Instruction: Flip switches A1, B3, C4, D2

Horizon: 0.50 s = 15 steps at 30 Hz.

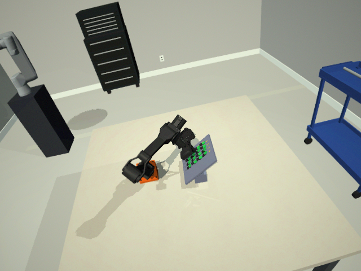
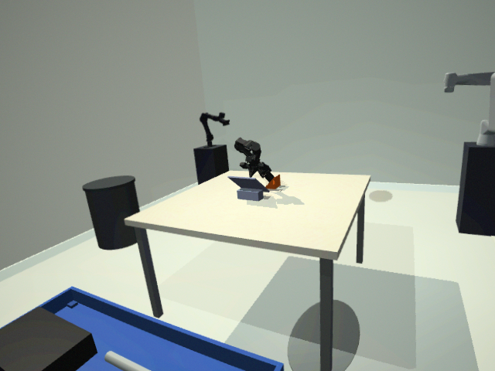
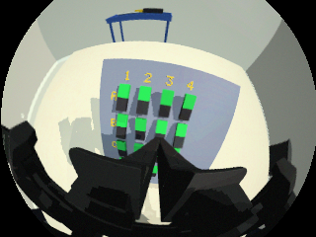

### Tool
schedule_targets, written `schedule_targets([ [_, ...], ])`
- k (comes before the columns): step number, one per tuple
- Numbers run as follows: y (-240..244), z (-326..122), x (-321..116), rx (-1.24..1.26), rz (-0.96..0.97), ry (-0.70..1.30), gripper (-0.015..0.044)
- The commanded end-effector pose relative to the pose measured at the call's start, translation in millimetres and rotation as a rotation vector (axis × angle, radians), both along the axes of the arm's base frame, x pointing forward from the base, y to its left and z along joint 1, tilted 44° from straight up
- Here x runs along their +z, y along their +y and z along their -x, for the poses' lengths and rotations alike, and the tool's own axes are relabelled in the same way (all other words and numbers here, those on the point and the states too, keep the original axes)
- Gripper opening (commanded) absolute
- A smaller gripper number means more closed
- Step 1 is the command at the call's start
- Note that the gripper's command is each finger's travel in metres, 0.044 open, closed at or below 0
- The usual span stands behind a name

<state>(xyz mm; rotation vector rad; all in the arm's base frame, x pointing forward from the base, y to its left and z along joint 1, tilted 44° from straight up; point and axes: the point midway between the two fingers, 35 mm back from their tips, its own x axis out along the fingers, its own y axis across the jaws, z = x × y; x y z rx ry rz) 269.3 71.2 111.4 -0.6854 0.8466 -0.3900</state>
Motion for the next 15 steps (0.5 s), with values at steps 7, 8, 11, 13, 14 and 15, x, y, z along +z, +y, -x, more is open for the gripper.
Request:
schedule_targets([
  [7,16.5,28.9,23.2,0.024,-0.003,-0.029,0.0000],
  [8,9.4,36.8,22.2,0.024,-0.003,-0.028,0.0000],
  [11,-15.9,63.1,15.7,0.024,-0.001,-0.027,0.0000],
  [13,-21.7,68.9,13.7,0.024,-0.001,-0.027,0.0000],
  [14,-21.7,68.9,13.7,0.024,-0.001,-0.027,0.0000],
  [15,-21.7,68.9,13.7,0.024,-0.001,-0.027,0.0000],
])
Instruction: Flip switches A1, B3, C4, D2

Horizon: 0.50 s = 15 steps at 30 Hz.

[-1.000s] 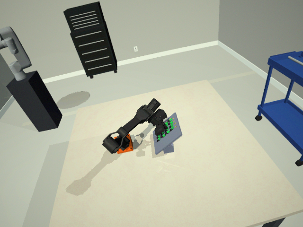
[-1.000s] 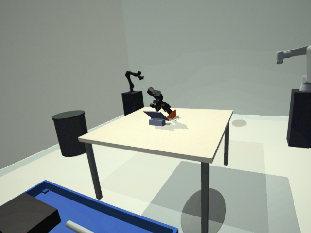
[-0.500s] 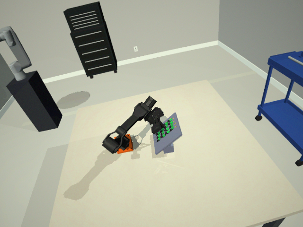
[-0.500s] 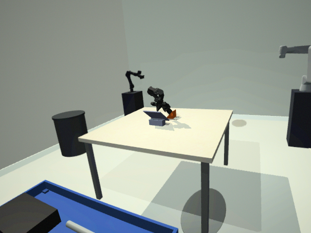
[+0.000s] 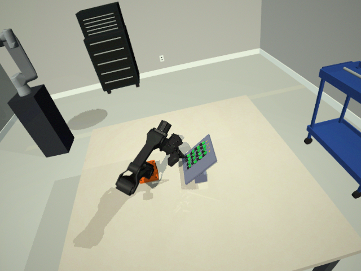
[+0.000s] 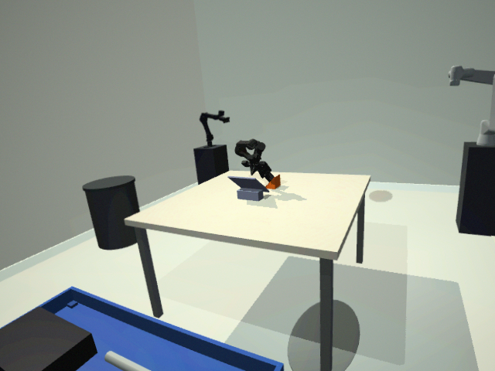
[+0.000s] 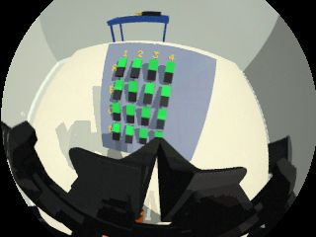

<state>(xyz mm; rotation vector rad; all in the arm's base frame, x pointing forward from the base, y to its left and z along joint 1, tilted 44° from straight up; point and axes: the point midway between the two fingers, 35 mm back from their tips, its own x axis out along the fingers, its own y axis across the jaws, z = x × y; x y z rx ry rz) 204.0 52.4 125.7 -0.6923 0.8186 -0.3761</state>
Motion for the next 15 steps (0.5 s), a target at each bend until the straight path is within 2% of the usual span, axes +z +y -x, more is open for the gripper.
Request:
schedule_targets([
  [1,-3.6,2.7,-1.6,0.001,-0.004,-0.007,0.0000],
  [6,-21.9,-17.5,-18.7,0.017,-0.003,-0.026,0.0000],
  [15,-28.7,-24.6,-23.8,0.018,-0.001,-0.030,0.0000],
])
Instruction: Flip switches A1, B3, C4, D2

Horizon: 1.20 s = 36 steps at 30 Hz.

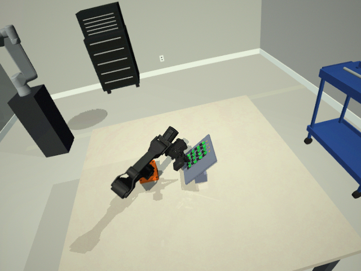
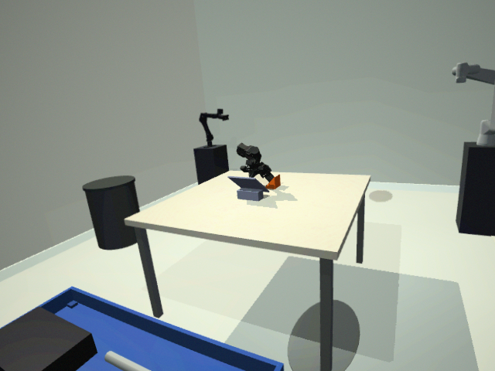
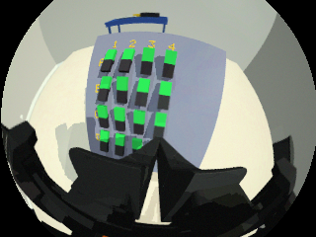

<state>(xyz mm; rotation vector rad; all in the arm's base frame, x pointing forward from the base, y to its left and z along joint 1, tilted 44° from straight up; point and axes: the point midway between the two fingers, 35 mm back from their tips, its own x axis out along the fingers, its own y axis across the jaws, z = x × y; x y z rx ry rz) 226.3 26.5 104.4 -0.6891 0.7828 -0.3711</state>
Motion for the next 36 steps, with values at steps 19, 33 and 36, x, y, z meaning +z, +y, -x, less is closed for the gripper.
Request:
schedule_targets([
  [19,-10.6,-11.6,-10.4,0.002,0.000,0.003,0.0000],
  [33,-10.9,-11.9,-10.6,0.002,0.000,0.003,0.0000],
  [36,-11.1,-12.2,-10.8,0.002,0.000,0.003,0.0000],
])
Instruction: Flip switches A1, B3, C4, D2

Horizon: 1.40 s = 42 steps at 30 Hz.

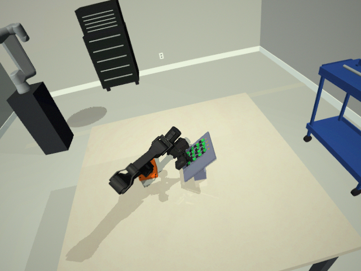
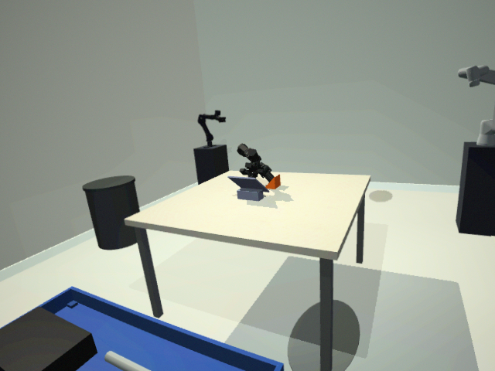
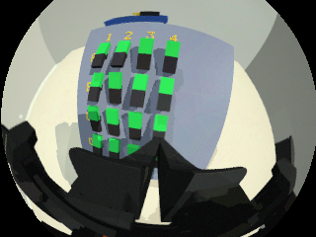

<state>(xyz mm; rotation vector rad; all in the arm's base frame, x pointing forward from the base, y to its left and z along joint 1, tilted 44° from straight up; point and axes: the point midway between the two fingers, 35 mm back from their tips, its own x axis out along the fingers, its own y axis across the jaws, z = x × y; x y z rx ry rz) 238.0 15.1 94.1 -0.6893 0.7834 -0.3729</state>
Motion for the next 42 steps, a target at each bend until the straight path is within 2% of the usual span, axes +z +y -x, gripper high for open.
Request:
schedule_targets([
  [1,0.2,-0.6,-0.6,0.004,-0.001,0.002,0.0000],
  [36,-2.4,-3.6,-3.0,0.004,0.000,0.002,0.0000],
  [42,24.2,22.5,14.3,-0.011,-0.016,0.031,0.0000],
])
